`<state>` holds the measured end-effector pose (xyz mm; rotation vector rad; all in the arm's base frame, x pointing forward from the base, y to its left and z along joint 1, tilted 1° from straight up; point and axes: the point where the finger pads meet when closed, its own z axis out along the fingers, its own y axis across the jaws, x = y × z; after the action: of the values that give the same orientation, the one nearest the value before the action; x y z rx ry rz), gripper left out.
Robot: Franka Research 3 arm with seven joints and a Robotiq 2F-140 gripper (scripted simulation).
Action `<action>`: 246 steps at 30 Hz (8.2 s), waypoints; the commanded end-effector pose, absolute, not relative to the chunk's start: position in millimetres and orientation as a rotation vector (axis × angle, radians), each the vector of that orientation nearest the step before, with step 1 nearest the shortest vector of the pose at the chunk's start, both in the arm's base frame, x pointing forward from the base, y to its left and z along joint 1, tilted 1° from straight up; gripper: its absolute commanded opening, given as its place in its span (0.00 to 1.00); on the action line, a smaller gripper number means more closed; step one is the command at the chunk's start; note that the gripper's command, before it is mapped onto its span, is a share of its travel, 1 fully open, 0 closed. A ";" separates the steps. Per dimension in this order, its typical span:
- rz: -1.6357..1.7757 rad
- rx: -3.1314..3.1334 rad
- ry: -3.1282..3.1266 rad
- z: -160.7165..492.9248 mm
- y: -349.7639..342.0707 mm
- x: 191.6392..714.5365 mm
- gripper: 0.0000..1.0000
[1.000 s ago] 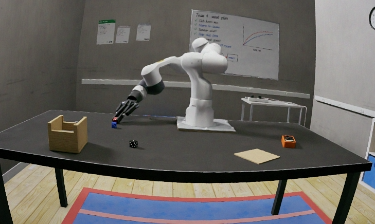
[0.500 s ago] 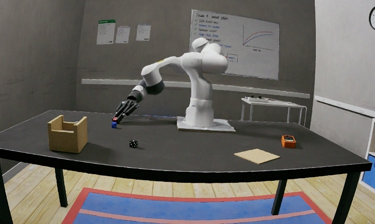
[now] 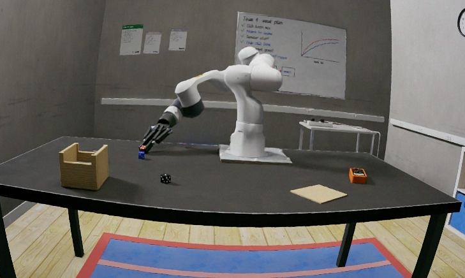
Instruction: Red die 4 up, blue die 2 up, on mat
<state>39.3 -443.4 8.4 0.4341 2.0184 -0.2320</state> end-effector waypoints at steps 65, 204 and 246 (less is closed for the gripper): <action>-0.237 0.431 2.020 8.3 -443.9 37.9 0.32; 0.022 1.749 2.617 118.2 -450.3 54.0 1.00; 0.024 2.531 1.872 98.0 -449.9 50.5 1.00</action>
<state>50.0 -449.1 99.5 2.3870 2.0519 0.0494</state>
